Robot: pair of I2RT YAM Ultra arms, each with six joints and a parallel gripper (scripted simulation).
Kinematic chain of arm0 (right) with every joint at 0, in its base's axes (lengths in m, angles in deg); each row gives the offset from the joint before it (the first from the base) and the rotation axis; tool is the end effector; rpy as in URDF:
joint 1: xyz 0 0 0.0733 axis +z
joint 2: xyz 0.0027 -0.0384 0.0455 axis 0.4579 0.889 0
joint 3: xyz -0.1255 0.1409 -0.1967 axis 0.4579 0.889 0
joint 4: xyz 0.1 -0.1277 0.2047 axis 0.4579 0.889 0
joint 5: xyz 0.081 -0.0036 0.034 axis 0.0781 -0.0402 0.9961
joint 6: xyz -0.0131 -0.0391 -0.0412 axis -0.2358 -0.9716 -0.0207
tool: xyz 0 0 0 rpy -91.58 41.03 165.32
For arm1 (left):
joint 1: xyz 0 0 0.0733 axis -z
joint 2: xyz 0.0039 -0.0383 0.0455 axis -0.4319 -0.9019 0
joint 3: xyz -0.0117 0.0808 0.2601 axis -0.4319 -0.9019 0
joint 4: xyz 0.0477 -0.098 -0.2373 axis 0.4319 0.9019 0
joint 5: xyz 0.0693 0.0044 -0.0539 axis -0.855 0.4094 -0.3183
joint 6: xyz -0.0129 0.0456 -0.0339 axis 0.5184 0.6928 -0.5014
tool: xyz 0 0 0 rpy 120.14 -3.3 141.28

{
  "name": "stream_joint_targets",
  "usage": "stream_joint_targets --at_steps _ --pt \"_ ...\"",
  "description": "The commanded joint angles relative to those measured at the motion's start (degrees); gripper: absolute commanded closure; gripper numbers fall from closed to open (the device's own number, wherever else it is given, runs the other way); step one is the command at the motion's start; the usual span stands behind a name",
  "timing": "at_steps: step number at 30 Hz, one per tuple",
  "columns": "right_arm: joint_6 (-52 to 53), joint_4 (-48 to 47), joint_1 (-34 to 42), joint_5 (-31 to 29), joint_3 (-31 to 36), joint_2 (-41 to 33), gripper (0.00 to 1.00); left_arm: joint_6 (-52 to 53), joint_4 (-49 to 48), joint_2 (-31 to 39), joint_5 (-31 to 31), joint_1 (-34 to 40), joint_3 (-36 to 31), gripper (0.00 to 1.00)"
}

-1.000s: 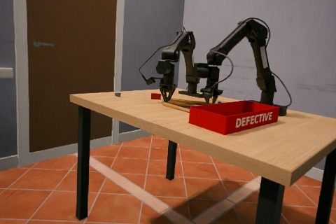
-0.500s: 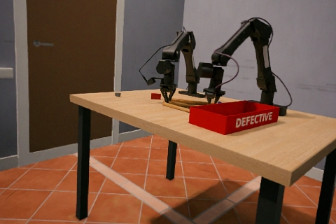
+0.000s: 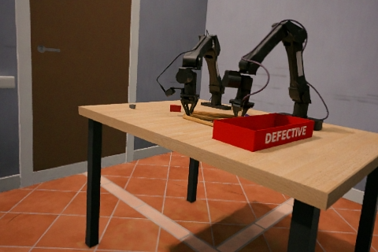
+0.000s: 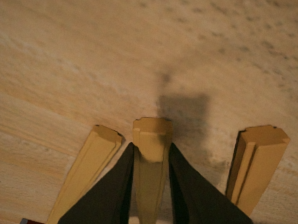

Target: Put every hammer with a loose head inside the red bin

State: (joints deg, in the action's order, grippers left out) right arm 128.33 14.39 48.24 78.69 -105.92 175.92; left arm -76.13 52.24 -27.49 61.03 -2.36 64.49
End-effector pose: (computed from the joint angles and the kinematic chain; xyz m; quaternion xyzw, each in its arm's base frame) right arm 0.3962 0.1549 0.1468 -0.5244 -0.8512 -0.0165 0.0133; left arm 0.2909 -0.1261 0.1203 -0.2368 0.9708 -0.0380 0.0076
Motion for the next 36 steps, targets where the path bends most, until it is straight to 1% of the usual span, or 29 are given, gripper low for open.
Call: stream_joint_targets --at_steps 1,3,11,12,13,14,15,22,31,36 --pt "-0.12 -0.04 -0.95 -4.3 -0.24 -0.04 0.79 1.16 2.0 1.18 -1.66 -0.83 -0.38 0.88" --pt "-0.16 0.85 -0.37 -2.4 -0.19 -0.01 0.79 0.56 0.95 0.79 -0.8 -0.41 -0.04 0.88" --pt "-0.15 0.59 -0.37 -2.4 -0.19 0.0 0.79 0.06 0.07 0.45 -0.12 -0.05 0.25 0.88" --pt "-0.15 0.59 -0.37 -2.4 -0.19 0.0 0.79 0.06 0.07 0.45 -0.12 -0.05 0.25 0.76" --pt "-0.15 0.59 -0.37 -2.4 -0.19 0.0 0.79 0.06 0.07 0.45 -0.12 -0.05 0.25 0.72" --pt "-0.15 0.59 -0.37 -2.41 -0.19 0.0 0.79 0.6 0.09 1.28 -0.12 -0.58 0.29 0.6" --pt "-0.15 0.57 -0.37 -2.42 -0.19 0.0 0.79 0.74 0.11 1.57 -0.12 -0.75 0.34 0.59" --pt "-0.14 0.56 -0.37 -2.43 -0.19 0.01 0.79 1.64 0.83 3.64 -0.1 -1.89 0.95 0.59" --pt "-0.14 0.56 -0.37 -2.43 -0.19 0.01 0.79 1.6 4.22 5.49 0.05 -2.11 2.38 0.59" --pt "-0.14 0.56 -0.37 -2.43 -0.19 0.01 0.79 1.99 8.34 7.71 0.55 -2.27 4.37 0.02"
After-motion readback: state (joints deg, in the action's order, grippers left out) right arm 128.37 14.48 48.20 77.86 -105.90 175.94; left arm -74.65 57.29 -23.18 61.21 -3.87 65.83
